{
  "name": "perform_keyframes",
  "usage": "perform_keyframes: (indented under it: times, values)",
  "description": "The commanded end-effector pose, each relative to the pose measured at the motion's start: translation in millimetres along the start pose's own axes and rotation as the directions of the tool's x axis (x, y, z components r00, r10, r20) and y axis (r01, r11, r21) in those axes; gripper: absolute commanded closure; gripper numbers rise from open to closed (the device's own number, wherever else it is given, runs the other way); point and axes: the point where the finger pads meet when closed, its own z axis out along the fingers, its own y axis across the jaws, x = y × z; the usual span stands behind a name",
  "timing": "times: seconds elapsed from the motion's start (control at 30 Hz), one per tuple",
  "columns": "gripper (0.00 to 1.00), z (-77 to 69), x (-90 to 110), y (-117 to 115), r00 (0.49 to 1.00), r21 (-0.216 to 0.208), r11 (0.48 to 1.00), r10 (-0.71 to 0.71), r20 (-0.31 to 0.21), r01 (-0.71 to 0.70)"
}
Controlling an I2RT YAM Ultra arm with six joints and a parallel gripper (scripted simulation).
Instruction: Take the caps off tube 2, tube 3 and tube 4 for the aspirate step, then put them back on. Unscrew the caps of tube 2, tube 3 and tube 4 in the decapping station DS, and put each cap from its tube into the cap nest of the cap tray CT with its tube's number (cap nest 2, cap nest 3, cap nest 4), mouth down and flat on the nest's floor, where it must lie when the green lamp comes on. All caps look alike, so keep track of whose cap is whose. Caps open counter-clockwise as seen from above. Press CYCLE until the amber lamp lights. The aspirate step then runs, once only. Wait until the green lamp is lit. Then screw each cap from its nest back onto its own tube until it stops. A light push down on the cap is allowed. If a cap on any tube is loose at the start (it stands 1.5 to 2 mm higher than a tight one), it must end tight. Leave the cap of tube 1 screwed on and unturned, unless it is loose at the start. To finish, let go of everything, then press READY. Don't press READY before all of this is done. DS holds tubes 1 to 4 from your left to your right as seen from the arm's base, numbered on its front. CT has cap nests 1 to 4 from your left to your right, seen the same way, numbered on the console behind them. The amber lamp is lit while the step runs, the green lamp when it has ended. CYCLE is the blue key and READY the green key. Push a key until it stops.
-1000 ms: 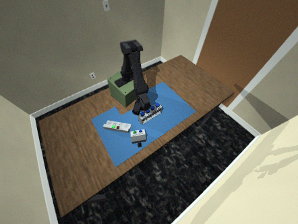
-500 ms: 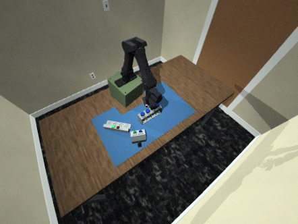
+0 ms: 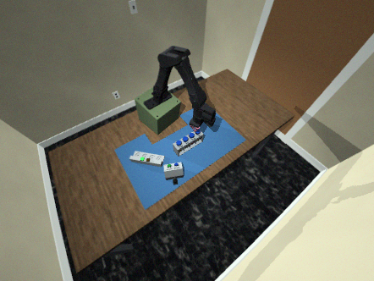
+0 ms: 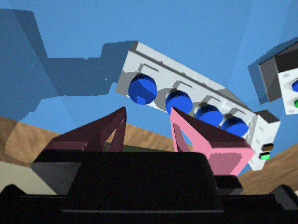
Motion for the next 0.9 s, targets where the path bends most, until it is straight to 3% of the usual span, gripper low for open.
perform_keyframes:
  times: [0.0, 0.2, 0.67, 0.87]
  values:
    - [0.51, -6.7, -10, 6, 0.986, 0.009, 0.986, -0.165, 0.022, 0.165]
    - [0.51, -6.7, -10, 6, 0.986, 0.009, 0.986, -0.165, 0.022, 0.165]
    - [0.51, 28.8, -11, 6, 0.986, 0.009, 0.986, -0.165, 0.022, 0.165]
    - [0.51, 28.9, -11, 6, 0.986, 0.009, 0.986, -0.165, 0.022, 0.165]
